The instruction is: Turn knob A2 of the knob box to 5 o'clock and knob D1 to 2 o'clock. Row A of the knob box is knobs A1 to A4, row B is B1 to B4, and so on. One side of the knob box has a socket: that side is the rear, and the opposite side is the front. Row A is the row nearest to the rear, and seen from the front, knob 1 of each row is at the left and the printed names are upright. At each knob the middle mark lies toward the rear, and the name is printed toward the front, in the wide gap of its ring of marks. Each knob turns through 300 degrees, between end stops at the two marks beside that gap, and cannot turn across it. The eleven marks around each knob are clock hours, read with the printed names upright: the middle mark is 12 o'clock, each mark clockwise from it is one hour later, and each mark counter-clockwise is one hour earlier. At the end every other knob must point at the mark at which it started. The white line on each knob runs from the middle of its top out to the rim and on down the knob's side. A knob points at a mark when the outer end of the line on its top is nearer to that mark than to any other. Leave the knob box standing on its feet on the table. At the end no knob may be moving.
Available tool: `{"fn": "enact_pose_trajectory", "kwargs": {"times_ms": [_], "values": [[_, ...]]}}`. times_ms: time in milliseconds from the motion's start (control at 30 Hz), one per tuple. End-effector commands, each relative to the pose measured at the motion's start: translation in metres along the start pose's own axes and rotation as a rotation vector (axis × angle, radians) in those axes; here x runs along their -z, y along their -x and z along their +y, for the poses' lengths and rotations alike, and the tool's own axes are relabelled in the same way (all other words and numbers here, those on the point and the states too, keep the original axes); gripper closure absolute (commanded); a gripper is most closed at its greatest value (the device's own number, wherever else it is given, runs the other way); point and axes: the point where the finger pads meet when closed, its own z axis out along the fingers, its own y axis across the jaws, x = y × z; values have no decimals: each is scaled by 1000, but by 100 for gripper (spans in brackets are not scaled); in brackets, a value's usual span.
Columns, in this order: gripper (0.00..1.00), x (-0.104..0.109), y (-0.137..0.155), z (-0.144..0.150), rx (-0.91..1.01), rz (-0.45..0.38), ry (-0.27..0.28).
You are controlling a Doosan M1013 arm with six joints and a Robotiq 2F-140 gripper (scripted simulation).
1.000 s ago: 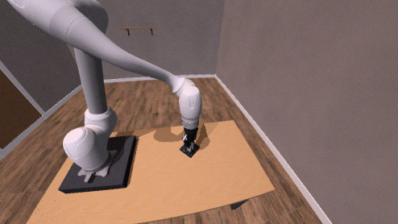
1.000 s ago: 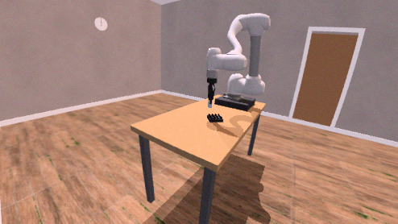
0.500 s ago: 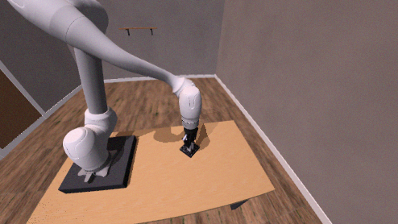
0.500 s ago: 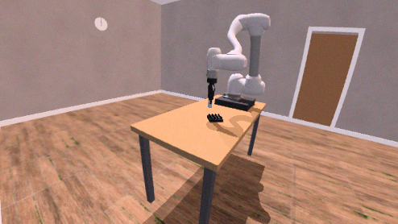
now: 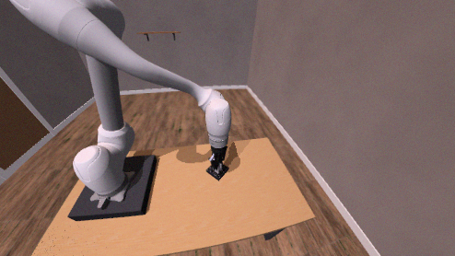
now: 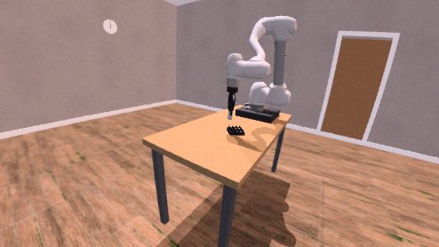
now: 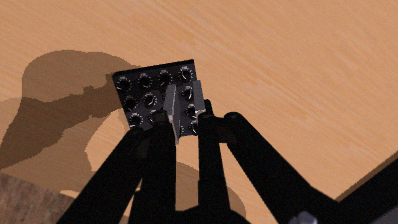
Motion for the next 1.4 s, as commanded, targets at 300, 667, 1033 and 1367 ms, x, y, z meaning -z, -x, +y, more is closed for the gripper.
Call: {"fn": "enact_pose_trajectory", "kwargs": {"times_ms": [300,667,1033,1367], "values": [[88,-9,0,0,0,0,0],[88,-20,0,0,0,0,0],[88,-32,0,-1,0,0,0],[88,-41,-1,-1,0,0,0]]}}
